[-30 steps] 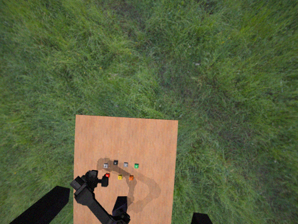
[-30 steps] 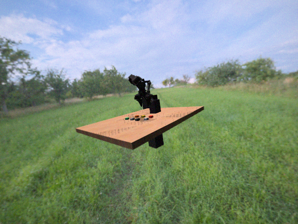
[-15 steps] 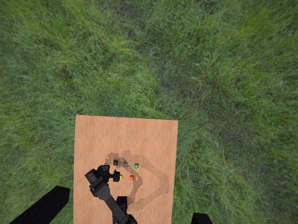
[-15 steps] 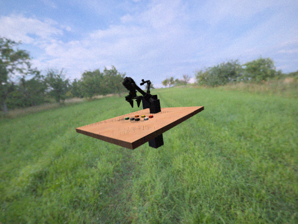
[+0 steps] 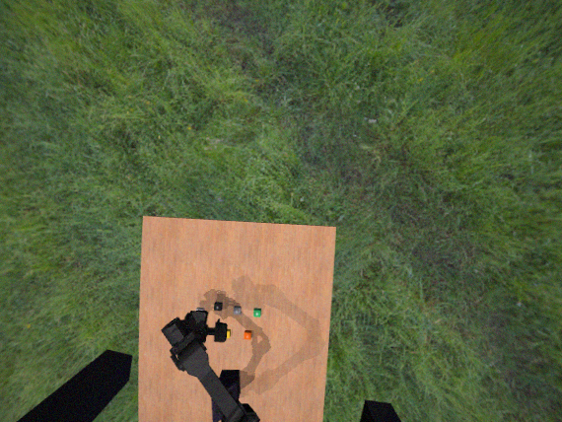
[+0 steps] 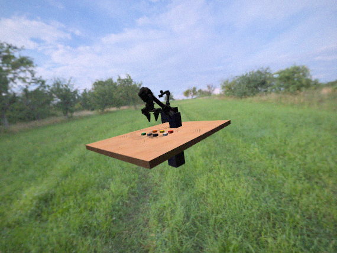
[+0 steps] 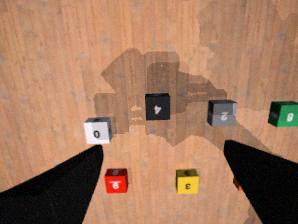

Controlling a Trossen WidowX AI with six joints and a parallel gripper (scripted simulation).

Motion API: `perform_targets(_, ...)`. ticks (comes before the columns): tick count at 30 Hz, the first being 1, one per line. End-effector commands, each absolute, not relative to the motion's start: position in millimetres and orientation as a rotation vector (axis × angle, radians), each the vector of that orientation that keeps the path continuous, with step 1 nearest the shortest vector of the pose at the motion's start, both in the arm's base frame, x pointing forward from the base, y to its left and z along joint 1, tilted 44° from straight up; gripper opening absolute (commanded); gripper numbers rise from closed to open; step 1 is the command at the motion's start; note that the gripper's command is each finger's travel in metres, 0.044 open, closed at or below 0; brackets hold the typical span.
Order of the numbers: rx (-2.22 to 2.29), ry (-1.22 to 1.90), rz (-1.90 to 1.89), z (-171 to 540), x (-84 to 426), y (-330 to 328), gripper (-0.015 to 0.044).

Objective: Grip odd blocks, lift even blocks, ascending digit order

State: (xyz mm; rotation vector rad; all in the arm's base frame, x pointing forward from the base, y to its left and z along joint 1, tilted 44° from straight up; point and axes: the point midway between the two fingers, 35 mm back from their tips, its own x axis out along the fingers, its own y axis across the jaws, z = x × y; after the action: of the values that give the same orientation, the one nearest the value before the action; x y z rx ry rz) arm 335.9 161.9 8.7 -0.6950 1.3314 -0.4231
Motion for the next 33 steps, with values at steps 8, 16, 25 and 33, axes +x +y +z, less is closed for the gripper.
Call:
perform_targets(8, -0.708, 1.331, -0.43, 73, 328, 86, 0.04)
perform_targets(16, -0.708, 1.331, -0.43, 73, 328, 86, 0.04)
perform_targets(25, -0.708, 1.331, -0.43, 73, 328, 86, 0.04)
perform_targets(33, -0.708, 1.331, -0.429, 75, 329, 84, 0.04)
